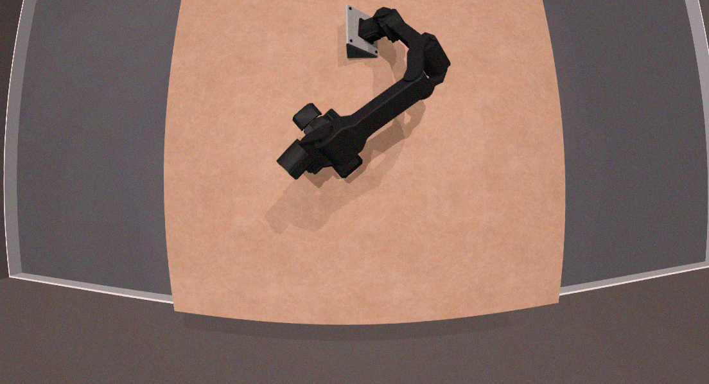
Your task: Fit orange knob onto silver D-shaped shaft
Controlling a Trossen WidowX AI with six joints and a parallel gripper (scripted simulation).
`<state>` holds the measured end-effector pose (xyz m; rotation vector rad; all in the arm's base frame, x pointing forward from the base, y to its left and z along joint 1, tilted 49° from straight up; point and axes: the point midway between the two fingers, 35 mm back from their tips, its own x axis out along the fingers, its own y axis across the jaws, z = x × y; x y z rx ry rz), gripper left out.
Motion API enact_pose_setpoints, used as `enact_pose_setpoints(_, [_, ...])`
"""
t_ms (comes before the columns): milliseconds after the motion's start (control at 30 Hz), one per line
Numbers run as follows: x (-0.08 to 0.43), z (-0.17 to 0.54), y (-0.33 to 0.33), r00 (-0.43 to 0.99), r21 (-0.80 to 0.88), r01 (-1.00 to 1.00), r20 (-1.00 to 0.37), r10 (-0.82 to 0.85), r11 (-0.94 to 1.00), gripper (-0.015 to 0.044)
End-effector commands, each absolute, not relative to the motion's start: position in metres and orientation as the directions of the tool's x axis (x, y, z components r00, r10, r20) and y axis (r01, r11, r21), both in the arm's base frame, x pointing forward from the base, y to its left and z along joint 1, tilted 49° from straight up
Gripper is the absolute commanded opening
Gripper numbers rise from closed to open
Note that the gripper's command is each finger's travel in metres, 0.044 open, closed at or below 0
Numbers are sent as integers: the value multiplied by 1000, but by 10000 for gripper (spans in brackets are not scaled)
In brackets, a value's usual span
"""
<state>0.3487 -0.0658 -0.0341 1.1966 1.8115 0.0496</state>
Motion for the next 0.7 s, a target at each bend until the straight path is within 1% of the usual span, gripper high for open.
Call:
enact_pose_setpoints(0, [350, -34, -69, -86, 524, 646, -672, 736, 554, 0])
enact_pose_setpoints(667, [348, -37, -64, -86, 524, 646, -672, 736, 554, 0])
